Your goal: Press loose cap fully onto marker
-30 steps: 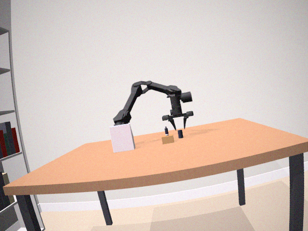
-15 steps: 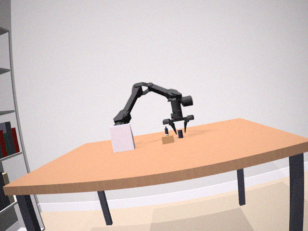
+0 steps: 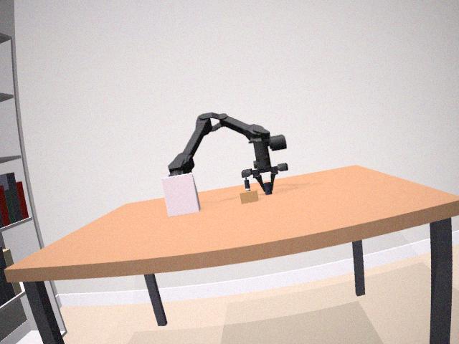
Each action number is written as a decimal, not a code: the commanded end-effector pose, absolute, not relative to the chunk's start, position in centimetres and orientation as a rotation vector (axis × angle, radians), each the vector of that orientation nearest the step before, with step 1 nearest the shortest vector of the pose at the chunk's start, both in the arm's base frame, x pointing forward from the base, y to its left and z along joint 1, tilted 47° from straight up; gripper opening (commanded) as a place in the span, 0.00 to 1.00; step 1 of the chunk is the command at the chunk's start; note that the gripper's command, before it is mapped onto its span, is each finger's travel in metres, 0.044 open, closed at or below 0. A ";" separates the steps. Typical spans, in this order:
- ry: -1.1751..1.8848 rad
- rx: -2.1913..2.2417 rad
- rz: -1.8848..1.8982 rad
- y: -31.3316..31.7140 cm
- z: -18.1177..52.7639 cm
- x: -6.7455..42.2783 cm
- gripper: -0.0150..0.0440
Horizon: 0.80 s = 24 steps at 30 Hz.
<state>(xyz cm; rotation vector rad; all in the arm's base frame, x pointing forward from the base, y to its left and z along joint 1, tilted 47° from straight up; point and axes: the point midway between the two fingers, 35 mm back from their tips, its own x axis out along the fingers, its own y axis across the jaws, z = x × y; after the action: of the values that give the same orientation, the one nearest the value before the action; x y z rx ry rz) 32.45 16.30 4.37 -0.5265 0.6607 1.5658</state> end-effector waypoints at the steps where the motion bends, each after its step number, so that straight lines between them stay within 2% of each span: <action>1: 0.665 -0.518 1.565 16.3 4.3 32.4 0.43; 4: 0.665 -0.518 1.565 16.3 4.3 32.4 0.39; 7: 0.666 -0.519 1.565 16.0 4.6 32.5 0.26; 24: 0.668 -0.521 1.564 12.4 7.8 33.1 0.25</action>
<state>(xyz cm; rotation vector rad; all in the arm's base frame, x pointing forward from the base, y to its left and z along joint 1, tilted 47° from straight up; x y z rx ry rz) 32.80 13.18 7.00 -0.5100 0.6767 1.5671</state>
